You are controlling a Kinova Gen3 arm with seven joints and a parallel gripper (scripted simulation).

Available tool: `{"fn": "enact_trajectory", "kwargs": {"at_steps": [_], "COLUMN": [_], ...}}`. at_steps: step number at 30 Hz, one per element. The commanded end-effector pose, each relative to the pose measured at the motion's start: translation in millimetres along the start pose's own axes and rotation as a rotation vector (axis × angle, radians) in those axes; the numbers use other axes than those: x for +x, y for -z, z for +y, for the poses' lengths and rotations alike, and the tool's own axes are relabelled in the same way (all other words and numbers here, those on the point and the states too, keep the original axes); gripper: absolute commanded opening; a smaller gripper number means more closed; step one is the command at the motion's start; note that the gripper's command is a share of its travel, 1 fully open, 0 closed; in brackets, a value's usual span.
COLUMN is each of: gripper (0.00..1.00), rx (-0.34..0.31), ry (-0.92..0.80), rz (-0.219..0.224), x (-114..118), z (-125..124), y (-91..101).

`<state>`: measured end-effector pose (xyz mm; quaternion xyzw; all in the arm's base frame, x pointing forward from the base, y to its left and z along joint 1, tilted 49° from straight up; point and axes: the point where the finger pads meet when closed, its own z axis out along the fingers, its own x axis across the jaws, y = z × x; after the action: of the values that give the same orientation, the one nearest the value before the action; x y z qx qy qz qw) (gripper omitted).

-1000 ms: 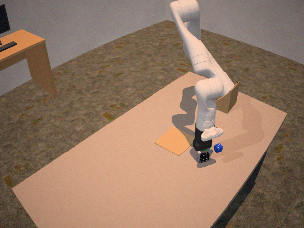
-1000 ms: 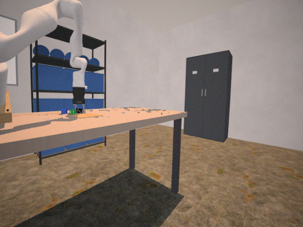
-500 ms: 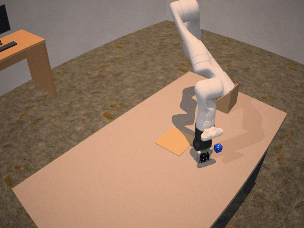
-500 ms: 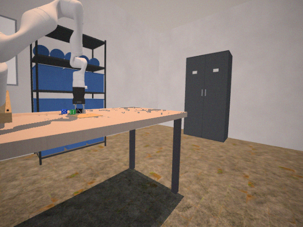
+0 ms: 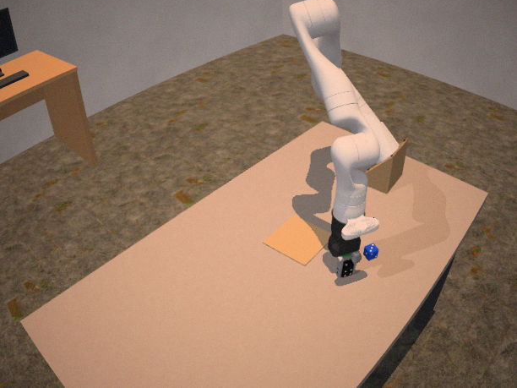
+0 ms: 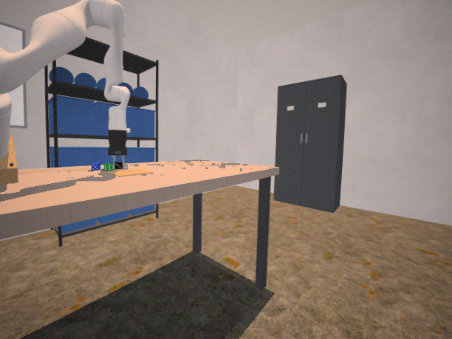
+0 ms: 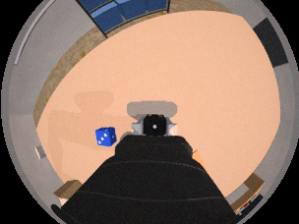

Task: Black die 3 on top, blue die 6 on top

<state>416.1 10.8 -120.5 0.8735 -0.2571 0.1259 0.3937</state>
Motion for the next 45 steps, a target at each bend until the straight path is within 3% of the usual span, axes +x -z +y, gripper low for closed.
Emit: {"fn": "enact_trajectory", "kwargs": {"at_steps": [1, 27, 33, 45], "gripper": [0.57, 0.57, 0.57, 0.57], "rx": [0.002, 0.002, 0.002, 0.002], "ry": [0.000, 0.000, 0.000, 0.000], "rz": [0.001, 0.001, 0.001, 0.001], "x": [0.1, 0.2, 0.1, 0.1], "z": [-0.7, -0.7, -0.7, -0.5], "y": [1.0, 4.0, 19.2, 92.9]}}
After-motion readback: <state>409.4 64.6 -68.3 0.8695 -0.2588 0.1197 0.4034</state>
